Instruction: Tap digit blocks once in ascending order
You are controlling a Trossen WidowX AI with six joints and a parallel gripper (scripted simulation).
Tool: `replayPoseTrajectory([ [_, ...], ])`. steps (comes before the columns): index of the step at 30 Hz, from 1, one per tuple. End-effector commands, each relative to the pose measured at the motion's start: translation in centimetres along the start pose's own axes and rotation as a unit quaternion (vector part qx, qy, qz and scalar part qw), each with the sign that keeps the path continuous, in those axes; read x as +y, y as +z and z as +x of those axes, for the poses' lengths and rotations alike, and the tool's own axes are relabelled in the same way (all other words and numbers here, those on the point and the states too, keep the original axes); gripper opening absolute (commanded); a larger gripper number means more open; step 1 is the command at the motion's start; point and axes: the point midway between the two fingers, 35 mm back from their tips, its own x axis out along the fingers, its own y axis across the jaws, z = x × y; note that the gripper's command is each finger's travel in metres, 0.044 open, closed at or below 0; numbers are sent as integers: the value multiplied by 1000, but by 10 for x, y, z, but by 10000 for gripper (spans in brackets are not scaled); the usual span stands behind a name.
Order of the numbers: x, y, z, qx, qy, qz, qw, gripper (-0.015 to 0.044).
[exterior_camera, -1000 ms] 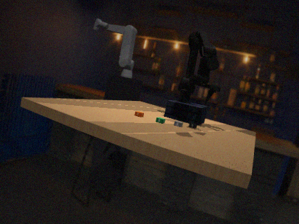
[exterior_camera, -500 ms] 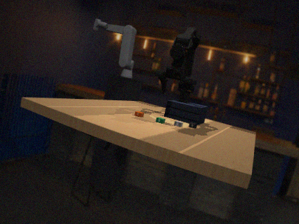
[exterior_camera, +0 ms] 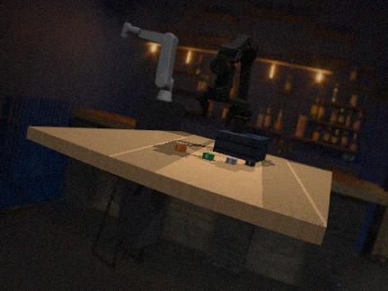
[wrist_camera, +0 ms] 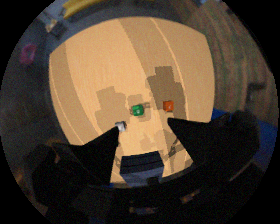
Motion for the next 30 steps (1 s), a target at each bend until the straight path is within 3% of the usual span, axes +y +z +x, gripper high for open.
replayPoseTrajectory([
  [1, 0, 0, 1, 3, 2, -2, 1000, 400],
  [7, -10, 1, 1, 3, 1, -2, 1000, 400],
  [14, -111, -3, 1, 3, -3, -2, 1000, 400],
  [30, -113, -3, 1, 3, -3, -2, 1000, 400],
])
